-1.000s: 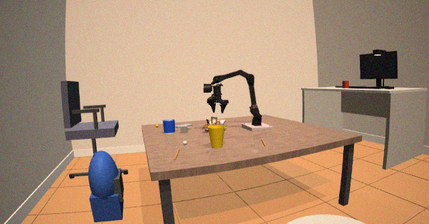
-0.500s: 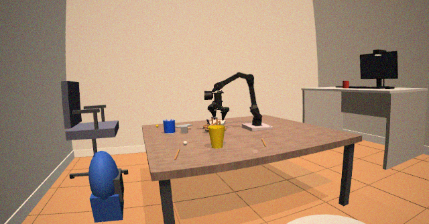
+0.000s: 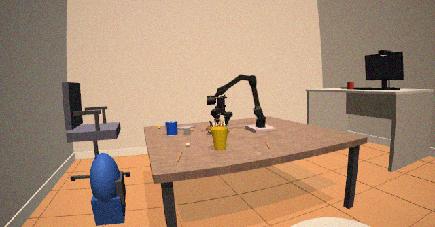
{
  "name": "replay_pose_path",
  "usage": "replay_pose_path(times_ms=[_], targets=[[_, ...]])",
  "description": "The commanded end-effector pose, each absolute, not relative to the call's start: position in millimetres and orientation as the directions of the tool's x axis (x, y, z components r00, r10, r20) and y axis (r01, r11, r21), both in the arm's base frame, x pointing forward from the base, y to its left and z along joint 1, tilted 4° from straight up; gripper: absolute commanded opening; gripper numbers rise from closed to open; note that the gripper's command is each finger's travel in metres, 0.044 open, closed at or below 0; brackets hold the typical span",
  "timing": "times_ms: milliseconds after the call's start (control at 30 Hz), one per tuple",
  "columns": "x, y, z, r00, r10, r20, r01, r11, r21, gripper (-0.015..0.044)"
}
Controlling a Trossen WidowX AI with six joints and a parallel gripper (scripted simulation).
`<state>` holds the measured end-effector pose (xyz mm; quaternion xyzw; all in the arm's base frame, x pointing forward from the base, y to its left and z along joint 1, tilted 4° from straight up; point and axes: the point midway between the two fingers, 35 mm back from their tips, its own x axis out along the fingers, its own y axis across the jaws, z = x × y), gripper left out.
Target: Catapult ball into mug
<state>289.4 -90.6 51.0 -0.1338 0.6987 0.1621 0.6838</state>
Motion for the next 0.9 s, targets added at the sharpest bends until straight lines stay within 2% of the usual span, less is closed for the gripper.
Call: replay_pose_path(times_ms=[0, 433, 800, 867], targets=[[288.1, -90.4, 44.4, -0.034, 0.032, -0.999, -0.412, 0.910, 0.044, 0.0440], [286.2, -89.4, 26.1, -0.034, 0.033, -0.999, -0.412, 0.910, 0.044, 0.0440], [287.3, -89.4, 29.1, -0.031, 0.035, -0.999, -0.410, 0.911, 0.045, 0.0151], [287.3, -89.4, 29.1, -0.031, 0.035, -0.999, -0.410, 0.911, 0.045, 0.0138]])
